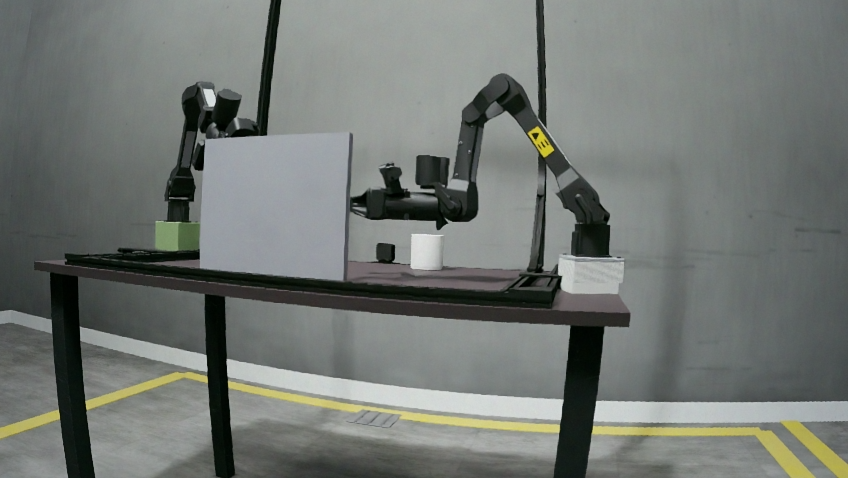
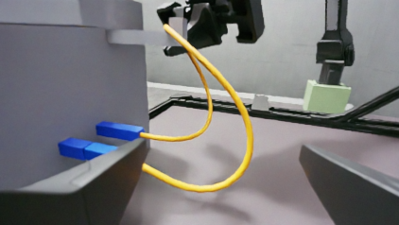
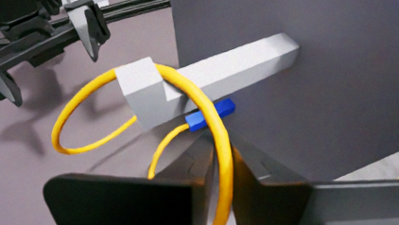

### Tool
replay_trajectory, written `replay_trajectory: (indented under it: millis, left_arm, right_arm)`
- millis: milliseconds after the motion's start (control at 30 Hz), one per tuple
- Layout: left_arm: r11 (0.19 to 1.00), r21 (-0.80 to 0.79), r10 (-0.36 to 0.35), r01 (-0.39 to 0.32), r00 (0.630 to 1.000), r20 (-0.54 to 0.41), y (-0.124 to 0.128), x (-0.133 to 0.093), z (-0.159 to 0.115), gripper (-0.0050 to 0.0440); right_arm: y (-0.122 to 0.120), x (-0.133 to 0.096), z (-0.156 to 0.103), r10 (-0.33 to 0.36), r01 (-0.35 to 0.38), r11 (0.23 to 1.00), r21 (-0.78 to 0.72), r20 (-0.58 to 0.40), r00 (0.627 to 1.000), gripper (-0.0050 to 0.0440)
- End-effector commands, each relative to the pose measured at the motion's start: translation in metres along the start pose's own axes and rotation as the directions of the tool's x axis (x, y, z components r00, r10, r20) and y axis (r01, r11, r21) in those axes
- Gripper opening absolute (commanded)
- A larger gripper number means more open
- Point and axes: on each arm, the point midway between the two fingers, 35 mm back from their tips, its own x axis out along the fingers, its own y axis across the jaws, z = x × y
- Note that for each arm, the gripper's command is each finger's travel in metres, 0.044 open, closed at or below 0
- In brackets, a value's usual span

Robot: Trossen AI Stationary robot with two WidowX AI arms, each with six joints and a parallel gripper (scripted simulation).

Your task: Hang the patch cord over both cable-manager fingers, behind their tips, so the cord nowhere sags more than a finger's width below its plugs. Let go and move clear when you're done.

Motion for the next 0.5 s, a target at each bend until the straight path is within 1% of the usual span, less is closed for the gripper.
replay_trajectory:
  millis: [0, 467]
  left_arm:
    - [1.0, -0.001, 0.007, -0.007, 1.0, 0.007, 0.0003, 0.0045, 0.0021, 0.044]
    - [1.0, -0.001, 0.003, -0.003, 1.0, 0.008, -0.0027, 0.0114, 0.002, 0.044]
  right_arm:
    - [-0.0008, -0.0062, 0.0111, -0.003, 0.003, 1.0, -0.006, 0.026, 1.0, 0.0025]
    - [-0.0008, -0.0062, 0.0111, -0.003, 0.003, 1.0, -0.006, 0.026, 1.0, 0.0025]
